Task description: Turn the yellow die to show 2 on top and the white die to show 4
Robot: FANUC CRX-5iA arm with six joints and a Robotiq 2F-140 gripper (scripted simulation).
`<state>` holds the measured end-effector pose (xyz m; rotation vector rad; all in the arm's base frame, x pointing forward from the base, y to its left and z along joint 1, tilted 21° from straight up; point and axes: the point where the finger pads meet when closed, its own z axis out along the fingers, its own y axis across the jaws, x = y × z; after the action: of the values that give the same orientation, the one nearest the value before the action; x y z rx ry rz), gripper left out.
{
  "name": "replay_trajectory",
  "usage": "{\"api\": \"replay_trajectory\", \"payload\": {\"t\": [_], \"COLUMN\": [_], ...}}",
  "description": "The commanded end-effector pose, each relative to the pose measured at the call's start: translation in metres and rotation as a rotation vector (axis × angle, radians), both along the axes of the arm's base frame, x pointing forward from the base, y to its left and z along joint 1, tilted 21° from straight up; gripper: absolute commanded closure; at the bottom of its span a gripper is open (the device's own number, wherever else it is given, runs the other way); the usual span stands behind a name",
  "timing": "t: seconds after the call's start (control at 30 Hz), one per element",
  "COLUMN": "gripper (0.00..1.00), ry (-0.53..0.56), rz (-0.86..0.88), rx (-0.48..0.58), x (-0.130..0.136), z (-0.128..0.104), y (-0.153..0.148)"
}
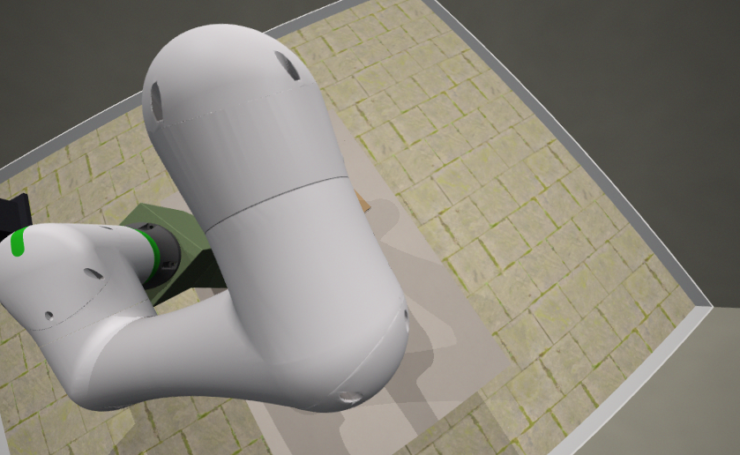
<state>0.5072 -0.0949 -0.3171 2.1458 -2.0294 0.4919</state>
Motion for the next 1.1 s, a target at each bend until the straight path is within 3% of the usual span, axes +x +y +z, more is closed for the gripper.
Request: {"api": "replay_trajectory", "payload": {"t": [0.0,0.13,0.57,0.97,1.0,1.07], "gripper": [0.75,0.75,0.75,0.75,0.00,0.00], "ry": [0.000,0.000,0.000,0.000,0.000,0.000], "rz": [0.000,0.000,0.000,0.000,0.000,0.000], "rx": [0.000,0.000,0.000,0.000,0.000,0.000], "x": [0.000,-0.001,-0.010,-0.012,-0.012,-0.012], "z": [0.003,0.009,0.070,0.083,0.083,0.083], "y": [0.001,0.003,0.024,0.029,0.029,0.029]}}
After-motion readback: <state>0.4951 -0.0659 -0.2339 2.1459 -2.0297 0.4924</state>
